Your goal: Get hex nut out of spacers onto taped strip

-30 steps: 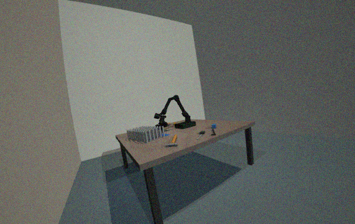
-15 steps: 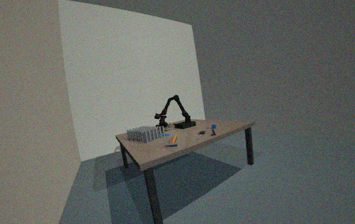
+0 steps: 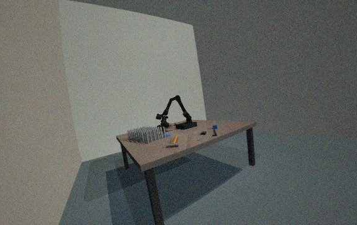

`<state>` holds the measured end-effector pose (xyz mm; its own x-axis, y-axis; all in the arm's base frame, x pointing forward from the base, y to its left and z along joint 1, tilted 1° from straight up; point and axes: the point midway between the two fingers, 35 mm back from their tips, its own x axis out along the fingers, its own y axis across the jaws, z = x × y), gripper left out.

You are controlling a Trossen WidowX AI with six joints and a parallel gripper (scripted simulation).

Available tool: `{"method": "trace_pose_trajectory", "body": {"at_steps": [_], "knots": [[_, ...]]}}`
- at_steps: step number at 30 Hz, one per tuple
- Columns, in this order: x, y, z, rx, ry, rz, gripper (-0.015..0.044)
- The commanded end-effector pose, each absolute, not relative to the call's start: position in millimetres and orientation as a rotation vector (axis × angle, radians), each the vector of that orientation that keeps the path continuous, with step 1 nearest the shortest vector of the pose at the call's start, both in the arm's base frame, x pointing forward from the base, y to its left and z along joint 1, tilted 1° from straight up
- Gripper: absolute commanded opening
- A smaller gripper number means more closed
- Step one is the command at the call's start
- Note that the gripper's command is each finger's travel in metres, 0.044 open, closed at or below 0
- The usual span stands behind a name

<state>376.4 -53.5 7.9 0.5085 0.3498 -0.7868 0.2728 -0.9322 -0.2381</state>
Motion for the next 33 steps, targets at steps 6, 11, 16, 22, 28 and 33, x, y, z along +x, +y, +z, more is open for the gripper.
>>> {"method": "trace_pose_trajectory", "body": {"at_steps": [6,11,16,22,28,33], "knots": [[369,-55,8,-2.659,-0.557,1.411,0.0],[366,-56,8,-2.659,-0.557,1.411,0.0],[362,-57,8,-2.658,-0.556,1.412,0.0],[358,-58,7,-2.658,-0.556,1.412,0.0],[353,-59,7,-2.658,-0.556,1.413,0.0],[349,-61,7,-2.658,-0.556,1.414,0.0]]}}
